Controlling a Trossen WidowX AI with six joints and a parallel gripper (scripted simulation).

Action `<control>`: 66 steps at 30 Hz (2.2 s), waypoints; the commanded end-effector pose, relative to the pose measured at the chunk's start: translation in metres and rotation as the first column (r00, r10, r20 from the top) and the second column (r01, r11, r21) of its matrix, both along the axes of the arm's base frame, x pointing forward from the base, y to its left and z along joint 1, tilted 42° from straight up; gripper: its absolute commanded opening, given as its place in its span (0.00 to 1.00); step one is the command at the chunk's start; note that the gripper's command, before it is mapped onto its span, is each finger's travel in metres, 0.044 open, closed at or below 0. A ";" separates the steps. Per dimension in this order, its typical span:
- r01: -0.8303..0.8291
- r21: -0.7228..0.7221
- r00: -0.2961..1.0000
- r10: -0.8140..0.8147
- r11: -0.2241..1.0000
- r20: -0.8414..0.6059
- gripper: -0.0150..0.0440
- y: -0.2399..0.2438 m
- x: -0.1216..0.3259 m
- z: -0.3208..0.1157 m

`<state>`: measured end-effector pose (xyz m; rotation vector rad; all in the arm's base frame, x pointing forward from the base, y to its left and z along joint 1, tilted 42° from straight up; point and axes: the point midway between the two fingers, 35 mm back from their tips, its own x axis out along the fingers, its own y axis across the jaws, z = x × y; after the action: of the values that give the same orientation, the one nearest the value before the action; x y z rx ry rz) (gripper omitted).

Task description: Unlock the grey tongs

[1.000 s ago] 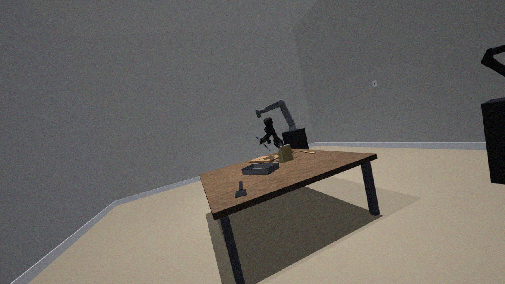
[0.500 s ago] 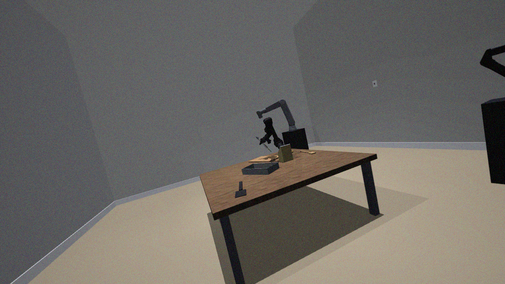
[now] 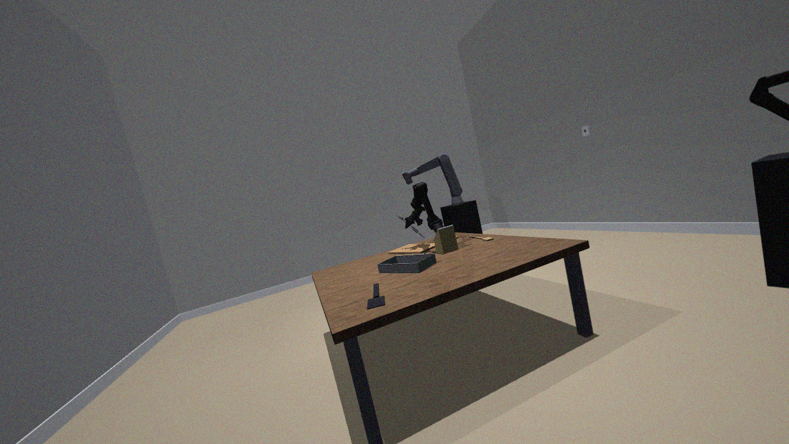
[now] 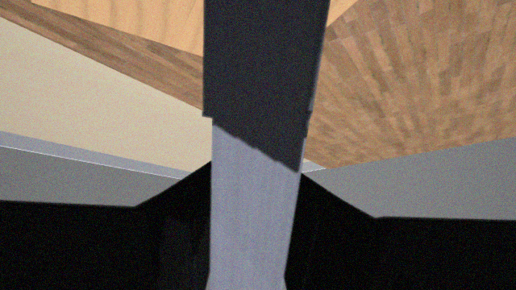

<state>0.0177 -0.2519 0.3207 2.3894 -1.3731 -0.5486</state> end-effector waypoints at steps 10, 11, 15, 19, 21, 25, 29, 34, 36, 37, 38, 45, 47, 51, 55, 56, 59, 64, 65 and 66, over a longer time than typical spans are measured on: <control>0.124 0.189 0.992 -0.118 0.974 -0.042 0.00 -0.022 0.003 -0.005; 0.134 0.204 0.991 -0.127 0.970 -0.050 0.00 -0.023 0.003 -0.005; 0.175 0.260 0.984 -0.158 0.950 -0.087 0.00 -0.027 0.005 -0.009; 0.218 0.310 0.974 -0.184 0.925 -0.134 0.00 -0.030 0.006 -0.013; 0.239 0.332 0.967 -0.195 0.912 -0.161 0.00 -0.032 0.007 -0.014; 0.284 0.370 0.952 -0.213 0.885 -0.220 0.00 -0.033 0.009 -0.017; 0.330 0.399 0.931 -0.226 0.856 -0.285 0.00 -0.034 0.010 -0.020; 0.388 0.420 0.897 -0.233 0.820 -0.374 0.00 -0.033 0.012 -0.022; 0.412 0.423 0.881 -0.234 0.807 -0.411 0.00 -0.032 0.013 -0.022; 0.424 0.424 0.872 -0.234 0.800 -0.430 0.00 -0.032 0.013 -0.022; 0.436 0.424 0.863 -0.234 0.794 -0.449 0.00 -0.032 0.013 -0.022; 0.476 0.417 0.826 -0.231 0.774 -0.514 0.00 -0.031 0.014 -0.020; 0.476 0.417 0.826 -0.231 0.774 -0.514 0.00 -0.031 0.014 -0.020; 0.476 0.417 0.826 -0.231 0.774 -0.514 0.00 -0.031 0.014 -0.020; 0.476 0.417 0.826 -0.231 0.774 -0.514 0.00 -0.033 0.014 -0.022; 0.476 0.417 0.826 -0.231 0.774 -0.514 0.00 -0.034 0.014 -0.023; 0.476 0.417 0.826 -0.231 0.774 -0.514 0.00 -0.037 0.014 -0.026; 0.476 0.417 0.826 -0.231 0.774 -0.514 0.00 -0.044 0.014 -0.032; 0.476 0.417 0.826 -0.231 0.774 -0.514 0.00 -0.045 0.014 -0.033; 0.476 0.417 0.826 -0.231 0.774 -0.514 0.00 -0.046 0.014 -0.034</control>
<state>0.0315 -0.2943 0.2896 2.1392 -1.6301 -1.6682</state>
